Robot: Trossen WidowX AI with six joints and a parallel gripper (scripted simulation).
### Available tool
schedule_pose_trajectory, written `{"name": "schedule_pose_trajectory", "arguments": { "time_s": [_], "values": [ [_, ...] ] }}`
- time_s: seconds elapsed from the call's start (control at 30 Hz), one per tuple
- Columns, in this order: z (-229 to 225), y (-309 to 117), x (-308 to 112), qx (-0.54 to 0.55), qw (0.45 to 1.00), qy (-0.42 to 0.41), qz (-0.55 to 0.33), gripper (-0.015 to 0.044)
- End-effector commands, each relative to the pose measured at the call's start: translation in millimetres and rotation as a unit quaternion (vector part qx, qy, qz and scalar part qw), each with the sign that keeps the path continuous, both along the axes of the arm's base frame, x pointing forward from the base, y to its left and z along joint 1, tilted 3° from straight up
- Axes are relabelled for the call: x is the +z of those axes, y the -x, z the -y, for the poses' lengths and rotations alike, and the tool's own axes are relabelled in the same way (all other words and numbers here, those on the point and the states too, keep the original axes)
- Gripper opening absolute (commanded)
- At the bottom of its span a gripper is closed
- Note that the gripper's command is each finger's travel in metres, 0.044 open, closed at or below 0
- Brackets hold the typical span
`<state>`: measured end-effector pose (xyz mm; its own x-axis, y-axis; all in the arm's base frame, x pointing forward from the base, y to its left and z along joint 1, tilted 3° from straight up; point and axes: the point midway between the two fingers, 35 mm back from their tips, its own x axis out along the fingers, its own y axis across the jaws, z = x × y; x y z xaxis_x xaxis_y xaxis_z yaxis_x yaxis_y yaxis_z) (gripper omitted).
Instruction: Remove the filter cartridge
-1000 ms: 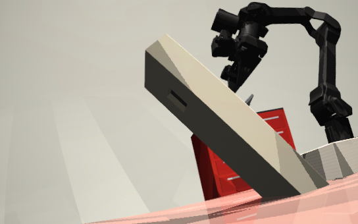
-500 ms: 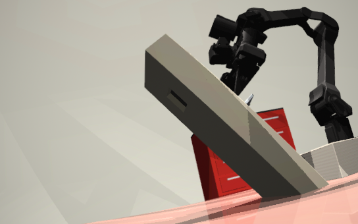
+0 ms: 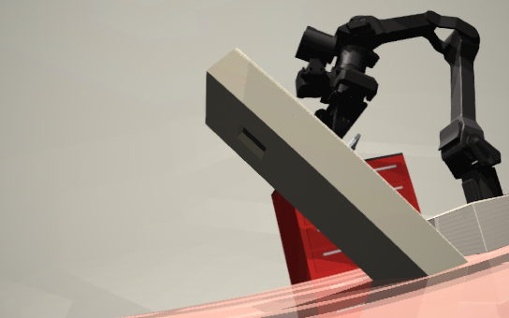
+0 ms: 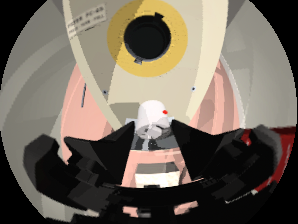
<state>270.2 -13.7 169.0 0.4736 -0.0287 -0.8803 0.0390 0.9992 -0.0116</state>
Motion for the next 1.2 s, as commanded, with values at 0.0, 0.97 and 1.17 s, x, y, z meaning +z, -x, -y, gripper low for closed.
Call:
{"name": "schedule_pose_trajectory", "arguments": {
  "time_s": [0.0,0.97,1.17],
  "values": [
    [0,0,0,0.0,1.0,0.0,0.0,0.0232],
    [0,-6,49,0.0,1.0,-0.001,0.0,0.0],
    [-1,7,76,0.0,1.0,-0.001,0.0,0.0]
  ]
}}
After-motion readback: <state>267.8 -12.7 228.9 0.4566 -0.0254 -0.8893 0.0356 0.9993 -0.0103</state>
